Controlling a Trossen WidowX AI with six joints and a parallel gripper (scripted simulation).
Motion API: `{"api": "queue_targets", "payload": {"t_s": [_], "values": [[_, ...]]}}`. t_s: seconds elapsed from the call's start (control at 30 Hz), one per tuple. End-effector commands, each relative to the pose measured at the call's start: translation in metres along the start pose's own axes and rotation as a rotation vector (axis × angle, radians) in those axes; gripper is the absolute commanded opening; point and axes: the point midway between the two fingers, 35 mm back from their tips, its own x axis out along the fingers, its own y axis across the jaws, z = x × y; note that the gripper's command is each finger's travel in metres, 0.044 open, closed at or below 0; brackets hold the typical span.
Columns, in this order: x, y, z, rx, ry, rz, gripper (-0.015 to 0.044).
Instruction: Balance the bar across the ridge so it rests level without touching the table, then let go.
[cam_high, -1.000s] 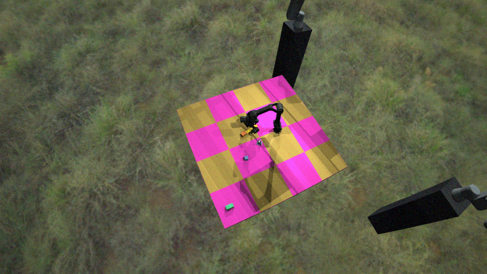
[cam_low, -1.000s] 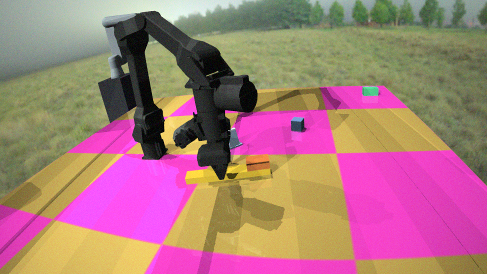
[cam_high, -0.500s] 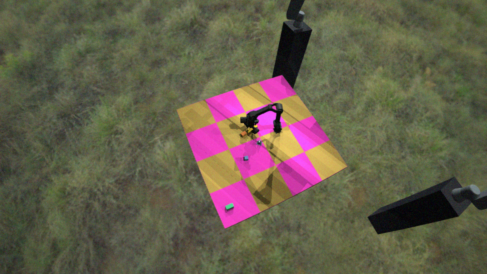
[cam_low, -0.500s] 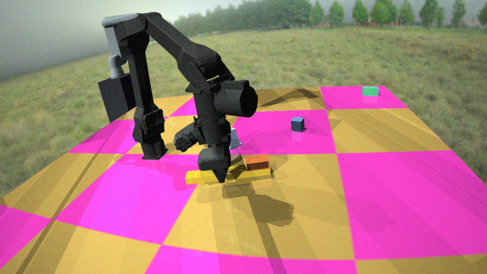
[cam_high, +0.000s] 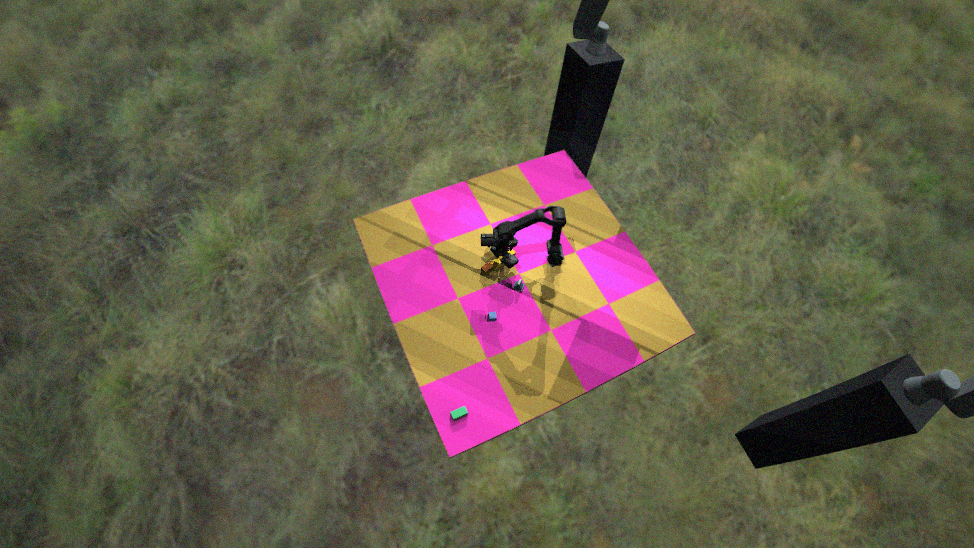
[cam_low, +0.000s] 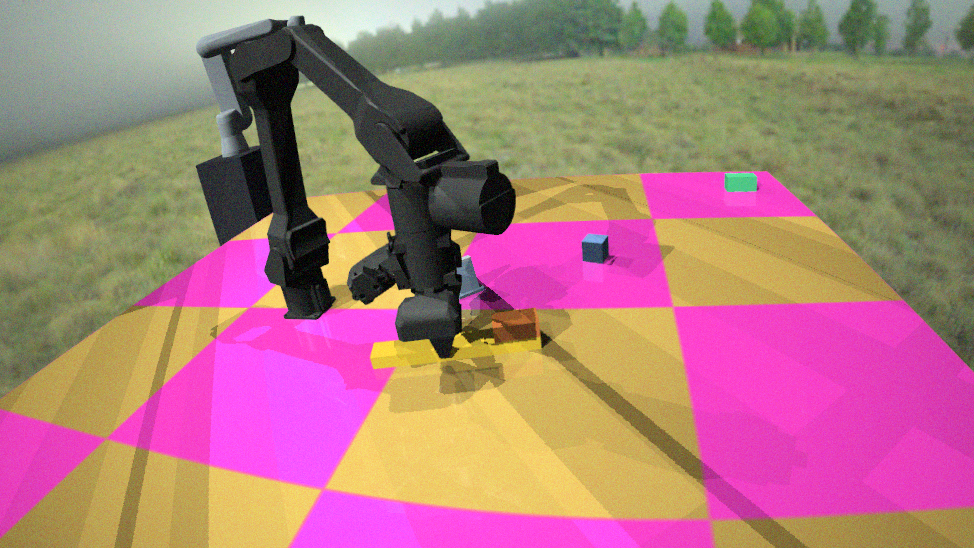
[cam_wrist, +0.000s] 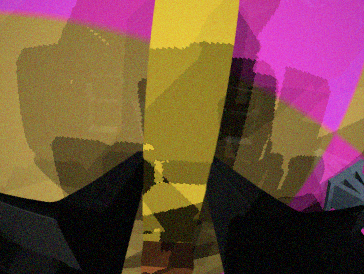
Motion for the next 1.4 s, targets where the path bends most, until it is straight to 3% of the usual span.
{"api": "queue_targets", "payload": {"t_s": [0.0, 0.07, 1.37], "values": [[-0.002, 0.0, 0.0, 0.0, 0.0, 0.0, 0.0039], [-0.006, 0.001, -0.001, 0.0, 0.0, 0.0, 0.0], [-0.097, -0.002, -0.001, -0.054, 0.004, -0.001, 0.0]]}}
